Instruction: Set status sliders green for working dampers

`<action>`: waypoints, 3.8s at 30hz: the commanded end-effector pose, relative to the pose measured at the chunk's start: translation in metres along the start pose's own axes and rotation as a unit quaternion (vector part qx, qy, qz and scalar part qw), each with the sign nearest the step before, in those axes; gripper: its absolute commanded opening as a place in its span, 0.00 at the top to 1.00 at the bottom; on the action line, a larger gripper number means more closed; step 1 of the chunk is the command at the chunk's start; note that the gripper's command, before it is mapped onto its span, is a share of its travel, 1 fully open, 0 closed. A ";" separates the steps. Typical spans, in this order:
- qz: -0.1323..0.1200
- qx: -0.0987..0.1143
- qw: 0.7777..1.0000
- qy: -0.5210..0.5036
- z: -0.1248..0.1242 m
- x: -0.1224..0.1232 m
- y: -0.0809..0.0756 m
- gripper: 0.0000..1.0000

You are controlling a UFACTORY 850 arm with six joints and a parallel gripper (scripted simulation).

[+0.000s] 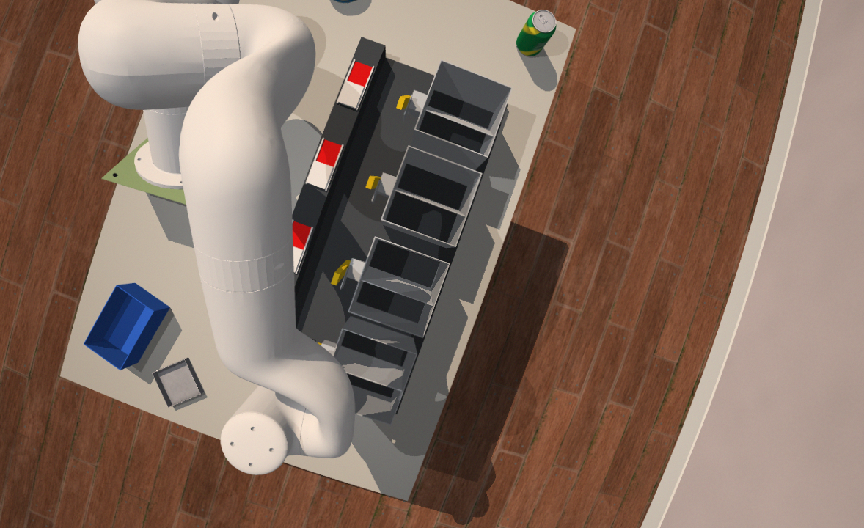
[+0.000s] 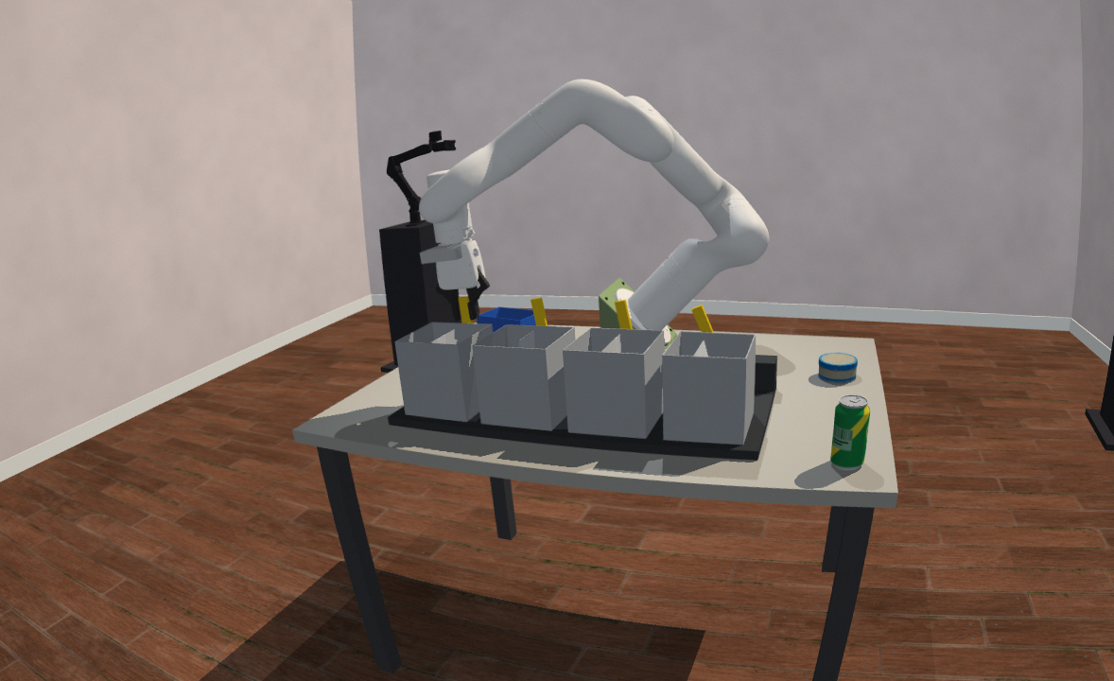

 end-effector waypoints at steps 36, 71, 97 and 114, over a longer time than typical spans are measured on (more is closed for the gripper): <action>0.001 0.001 1.000 0.000 0.000 -0.001 -0.001 0.81; -0.014 -0.091 0.996 0.000 0.031 -0.005 0.002 0.81; -0.020 -0.128 0.992 0.000 0.043 -0.007 0.004 0.81; -0.020 -0.128 0.992 0.000 0.043 -0.007 0.004 0.77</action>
Point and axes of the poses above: the point where the finger pads meet when closed, its own y axis out along the fingers, its own z axis across the jaws, x = y × z, the point moved 7 cm from there along -y, back along the fingers, and after that the axes turned 9 degrees about y, right-handed, at the moved point
